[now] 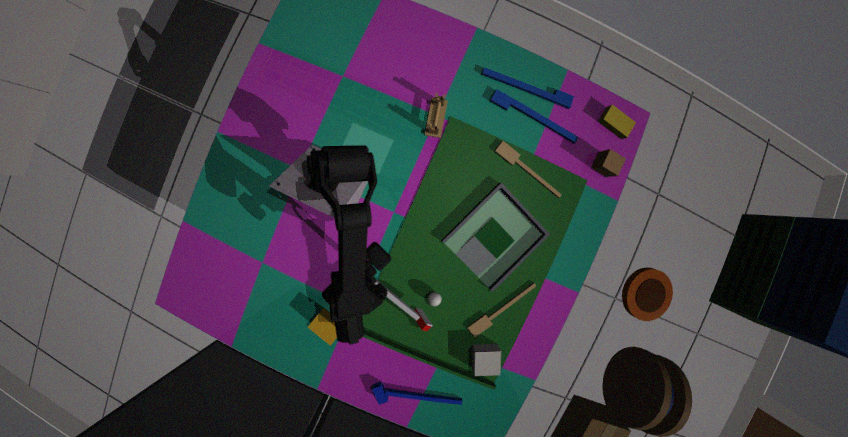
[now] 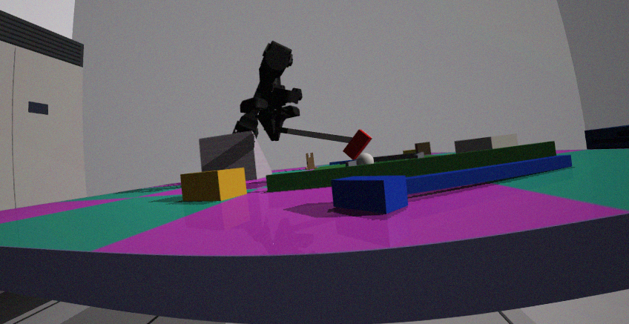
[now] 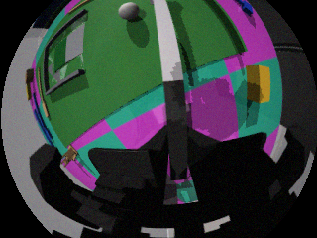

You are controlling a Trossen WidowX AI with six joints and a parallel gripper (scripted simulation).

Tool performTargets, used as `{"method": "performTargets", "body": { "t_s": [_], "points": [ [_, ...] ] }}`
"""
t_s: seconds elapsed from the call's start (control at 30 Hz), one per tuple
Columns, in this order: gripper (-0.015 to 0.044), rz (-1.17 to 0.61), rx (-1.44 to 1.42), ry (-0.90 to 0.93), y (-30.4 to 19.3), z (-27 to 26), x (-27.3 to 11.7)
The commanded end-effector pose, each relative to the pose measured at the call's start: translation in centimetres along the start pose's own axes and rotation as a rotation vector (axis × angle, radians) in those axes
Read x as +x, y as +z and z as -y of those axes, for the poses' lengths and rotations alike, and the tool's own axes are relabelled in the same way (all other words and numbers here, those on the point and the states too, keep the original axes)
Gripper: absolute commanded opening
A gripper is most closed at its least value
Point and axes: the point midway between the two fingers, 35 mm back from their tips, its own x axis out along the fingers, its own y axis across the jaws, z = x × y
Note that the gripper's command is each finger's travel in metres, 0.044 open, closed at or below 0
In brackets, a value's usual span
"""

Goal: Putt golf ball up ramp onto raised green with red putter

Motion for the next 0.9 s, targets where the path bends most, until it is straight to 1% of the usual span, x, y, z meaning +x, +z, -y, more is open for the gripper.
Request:
{"method": "performTargets", "body": {
  "t_s": [0.0,0.53,0.87],
  "points": [
    [0.0,0.008,0.006,0.005,0.0,-0.1,0.5],
    [0.0,0.009,0.006,0.006,0.1,-0.1,3.1],
    [0.0,0.004,-0.002,-0.001,0.1,0.0,2.8]
  ]
}}
